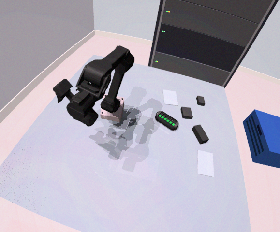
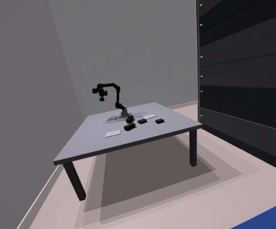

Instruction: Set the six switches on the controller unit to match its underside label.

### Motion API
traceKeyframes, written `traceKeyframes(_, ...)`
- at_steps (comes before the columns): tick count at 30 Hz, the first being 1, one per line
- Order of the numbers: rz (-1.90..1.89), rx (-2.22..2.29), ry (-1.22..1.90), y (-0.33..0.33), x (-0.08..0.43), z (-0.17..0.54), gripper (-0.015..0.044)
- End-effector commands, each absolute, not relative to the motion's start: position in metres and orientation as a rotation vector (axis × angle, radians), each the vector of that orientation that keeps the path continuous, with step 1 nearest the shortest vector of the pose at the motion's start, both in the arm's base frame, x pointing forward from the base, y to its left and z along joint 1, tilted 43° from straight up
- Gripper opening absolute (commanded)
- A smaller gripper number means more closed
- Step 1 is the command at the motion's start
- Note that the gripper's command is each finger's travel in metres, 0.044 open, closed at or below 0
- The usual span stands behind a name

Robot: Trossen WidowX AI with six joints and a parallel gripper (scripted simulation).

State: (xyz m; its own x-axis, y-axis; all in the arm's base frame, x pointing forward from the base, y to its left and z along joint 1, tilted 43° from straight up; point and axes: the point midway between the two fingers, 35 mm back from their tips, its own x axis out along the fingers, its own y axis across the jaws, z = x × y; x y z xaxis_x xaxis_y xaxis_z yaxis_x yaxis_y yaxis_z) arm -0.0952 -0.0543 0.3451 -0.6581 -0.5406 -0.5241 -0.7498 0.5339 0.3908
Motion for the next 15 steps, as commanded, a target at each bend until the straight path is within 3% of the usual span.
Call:
traceKeyframes(1,0.860,-1.066,2.436,-0.054,-0.095,0.345,0.0374)
traceKeyframes(6,0.922,-1.167,2.366,-0.081,-0.090,0.344,0.0242)
traceKeyframes(15,1.858,-1.567,1.916,-0.147,-0.065,0.345,0.0006)
